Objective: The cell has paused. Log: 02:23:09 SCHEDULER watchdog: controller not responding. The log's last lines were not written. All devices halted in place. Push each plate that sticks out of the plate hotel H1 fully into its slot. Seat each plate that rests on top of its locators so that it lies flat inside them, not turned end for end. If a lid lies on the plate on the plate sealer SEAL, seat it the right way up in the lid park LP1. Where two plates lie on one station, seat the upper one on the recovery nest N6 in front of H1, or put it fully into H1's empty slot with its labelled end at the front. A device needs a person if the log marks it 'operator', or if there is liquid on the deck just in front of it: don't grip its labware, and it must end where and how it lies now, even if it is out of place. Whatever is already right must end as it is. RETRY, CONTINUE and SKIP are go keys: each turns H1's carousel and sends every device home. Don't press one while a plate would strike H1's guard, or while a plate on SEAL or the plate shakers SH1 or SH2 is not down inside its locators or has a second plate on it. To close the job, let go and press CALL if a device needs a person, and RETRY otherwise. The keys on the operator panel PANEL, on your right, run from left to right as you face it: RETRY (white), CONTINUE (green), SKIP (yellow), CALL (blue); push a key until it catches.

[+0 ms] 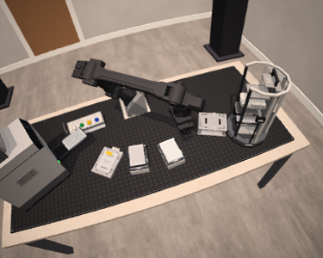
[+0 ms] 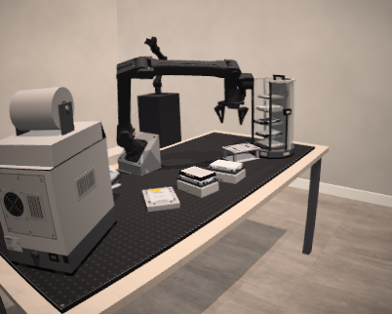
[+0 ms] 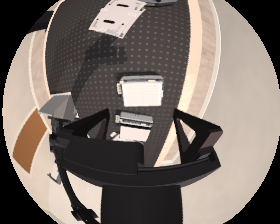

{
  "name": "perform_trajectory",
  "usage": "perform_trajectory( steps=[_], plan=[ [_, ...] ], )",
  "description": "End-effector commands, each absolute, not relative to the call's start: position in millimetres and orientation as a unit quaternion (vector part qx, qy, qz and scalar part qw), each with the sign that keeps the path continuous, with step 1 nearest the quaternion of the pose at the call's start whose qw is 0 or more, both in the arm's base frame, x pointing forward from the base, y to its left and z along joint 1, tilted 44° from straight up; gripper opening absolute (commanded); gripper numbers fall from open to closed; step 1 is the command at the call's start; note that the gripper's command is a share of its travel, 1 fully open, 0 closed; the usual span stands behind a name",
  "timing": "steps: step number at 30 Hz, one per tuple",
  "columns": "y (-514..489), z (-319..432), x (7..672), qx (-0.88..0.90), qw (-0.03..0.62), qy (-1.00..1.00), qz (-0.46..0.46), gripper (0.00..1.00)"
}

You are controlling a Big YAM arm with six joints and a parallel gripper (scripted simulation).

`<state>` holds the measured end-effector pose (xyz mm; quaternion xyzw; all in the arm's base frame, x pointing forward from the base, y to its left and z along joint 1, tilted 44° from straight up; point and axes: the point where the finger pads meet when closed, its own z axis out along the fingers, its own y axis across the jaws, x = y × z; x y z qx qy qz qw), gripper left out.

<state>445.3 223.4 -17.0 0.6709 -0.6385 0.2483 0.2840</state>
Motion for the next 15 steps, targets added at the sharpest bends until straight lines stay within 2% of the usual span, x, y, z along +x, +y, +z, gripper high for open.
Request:
perform_trajectory(
  steps=[1,15],
  plan=[
    [234,-9,455,0.681,0.271,-0.634,0.247,1.00],
    [207,-33,450,0.679,0.288,-0.631,0.242,1.00]
  ],
)
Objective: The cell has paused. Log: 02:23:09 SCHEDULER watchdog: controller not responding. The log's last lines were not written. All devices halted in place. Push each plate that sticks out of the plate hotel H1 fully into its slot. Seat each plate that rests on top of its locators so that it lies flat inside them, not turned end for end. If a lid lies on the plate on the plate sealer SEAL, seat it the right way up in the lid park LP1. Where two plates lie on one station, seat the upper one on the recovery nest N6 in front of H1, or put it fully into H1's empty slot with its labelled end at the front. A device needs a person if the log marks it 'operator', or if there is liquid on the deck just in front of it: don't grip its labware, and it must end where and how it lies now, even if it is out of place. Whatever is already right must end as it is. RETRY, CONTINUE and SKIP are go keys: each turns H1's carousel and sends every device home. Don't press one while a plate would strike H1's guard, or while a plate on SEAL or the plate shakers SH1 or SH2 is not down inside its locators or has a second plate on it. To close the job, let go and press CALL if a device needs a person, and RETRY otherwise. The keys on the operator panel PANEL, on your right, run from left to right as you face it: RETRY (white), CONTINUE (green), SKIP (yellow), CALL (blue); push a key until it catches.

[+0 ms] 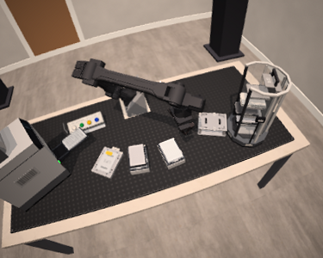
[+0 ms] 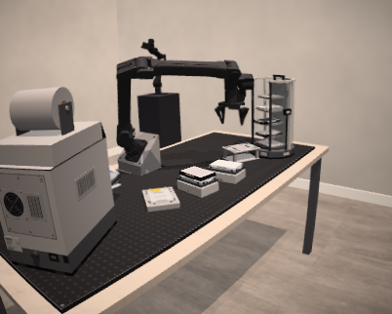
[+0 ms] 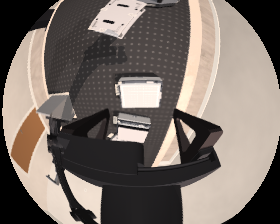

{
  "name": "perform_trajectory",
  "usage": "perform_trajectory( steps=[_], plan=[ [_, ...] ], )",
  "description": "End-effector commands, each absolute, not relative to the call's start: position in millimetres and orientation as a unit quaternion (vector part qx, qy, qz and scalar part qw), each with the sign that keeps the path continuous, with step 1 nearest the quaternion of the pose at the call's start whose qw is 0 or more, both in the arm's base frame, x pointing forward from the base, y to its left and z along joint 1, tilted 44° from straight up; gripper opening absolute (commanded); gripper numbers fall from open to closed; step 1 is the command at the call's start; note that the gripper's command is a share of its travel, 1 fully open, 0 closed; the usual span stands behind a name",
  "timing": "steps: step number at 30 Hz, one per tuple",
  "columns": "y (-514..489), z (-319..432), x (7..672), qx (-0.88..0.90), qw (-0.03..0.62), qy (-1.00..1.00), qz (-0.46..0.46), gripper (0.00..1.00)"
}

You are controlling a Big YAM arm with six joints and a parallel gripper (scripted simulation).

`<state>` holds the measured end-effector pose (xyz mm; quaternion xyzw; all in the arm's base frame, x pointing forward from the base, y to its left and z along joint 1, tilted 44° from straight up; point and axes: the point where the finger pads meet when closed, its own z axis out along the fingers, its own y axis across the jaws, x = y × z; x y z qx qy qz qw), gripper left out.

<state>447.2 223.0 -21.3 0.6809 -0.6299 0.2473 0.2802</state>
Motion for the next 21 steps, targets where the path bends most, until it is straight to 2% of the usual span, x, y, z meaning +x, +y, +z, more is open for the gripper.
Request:
perform_trajectory(
  steps=[1,21],
  plan=[
    [207,-33,450,0.679,0.288,-0.631,0.242,1.00],
    [175,-67,447,0.679,0.290,-0.630,0.241,1.00]
  ],
)
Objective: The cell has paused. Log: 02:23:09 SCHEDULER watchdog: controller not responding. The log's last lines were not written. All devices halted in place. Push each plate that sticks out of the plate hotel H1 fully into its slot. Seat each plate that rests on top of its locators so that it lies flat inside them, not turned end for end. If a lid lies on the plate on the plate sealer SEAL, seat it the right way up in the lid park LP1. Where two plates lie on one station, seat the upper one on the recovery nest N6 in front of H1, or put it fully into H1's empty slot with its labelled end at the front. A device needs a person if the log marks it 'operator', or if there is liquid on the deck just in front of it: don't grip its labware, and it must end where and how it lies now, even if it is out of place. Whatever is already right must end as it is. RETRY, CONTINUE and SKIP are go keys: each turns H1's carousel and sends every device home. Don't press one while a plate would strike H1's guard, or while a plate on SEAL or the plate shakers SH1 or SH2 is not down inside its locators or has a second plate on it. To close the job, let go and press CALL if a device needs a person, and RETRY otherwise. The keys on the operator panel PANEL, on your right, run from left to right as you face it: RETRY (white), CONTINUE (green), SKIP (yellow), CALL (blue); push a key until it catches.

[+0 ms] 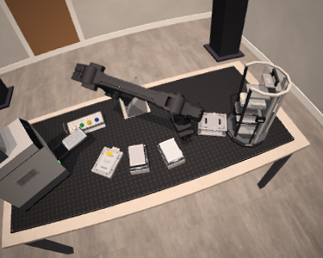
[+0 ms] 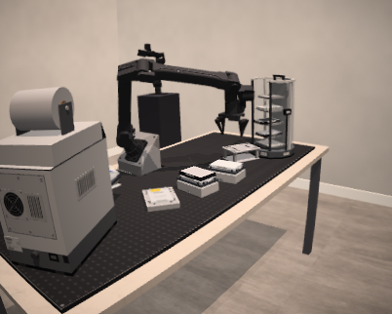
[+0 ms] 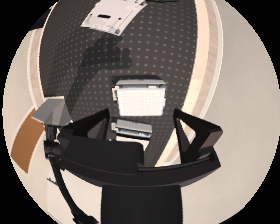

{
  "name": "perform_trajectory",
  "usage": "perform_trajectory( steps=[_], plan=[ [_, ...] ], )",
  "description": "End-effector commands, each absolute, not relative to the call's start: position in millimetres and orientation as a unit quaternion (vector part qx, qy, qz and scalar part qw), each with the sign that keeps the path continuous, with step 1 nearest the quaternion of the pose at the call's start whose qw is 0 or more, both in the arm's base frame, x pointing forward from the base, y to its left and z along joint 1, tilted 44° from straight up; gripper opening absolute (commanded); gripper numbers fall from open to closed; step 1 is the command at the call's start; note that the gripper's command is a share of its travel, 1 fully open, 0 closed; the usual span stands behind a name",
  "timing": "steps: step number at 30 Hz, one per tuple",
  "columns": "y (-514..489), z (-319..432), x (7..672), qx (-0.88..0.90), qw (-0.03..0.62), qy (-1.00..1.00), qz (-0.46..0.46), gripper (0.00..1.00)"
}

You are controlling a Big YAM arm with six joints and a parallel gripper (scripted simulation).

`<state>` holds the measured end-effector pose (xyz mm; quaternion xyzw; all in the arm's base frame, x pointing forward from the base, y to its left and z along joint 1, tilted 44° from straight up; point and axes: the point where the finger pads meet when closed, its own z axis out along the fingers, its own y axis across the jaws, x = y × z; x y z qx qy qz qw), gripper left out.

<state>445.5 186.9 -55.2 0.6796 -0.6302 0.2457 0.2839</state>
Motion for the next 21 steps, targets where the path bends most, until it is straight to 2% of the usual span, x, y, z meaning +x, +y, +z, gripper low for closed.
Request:
perform_trajectory(
  steps=[1,12,13,21],
  plan=[
    [173,-69,447,0.679,0.290,-0.630,0.241,1.00],
    [153,-89,446,0.679,0.290,-0.630,0.241,1.00],
    [169,-76,454,0.681,0.272,-0.633,0.248,1.00],
    [169,-76,454,0.681,0.272,-0.633,0.248,1.00]
  ],
)
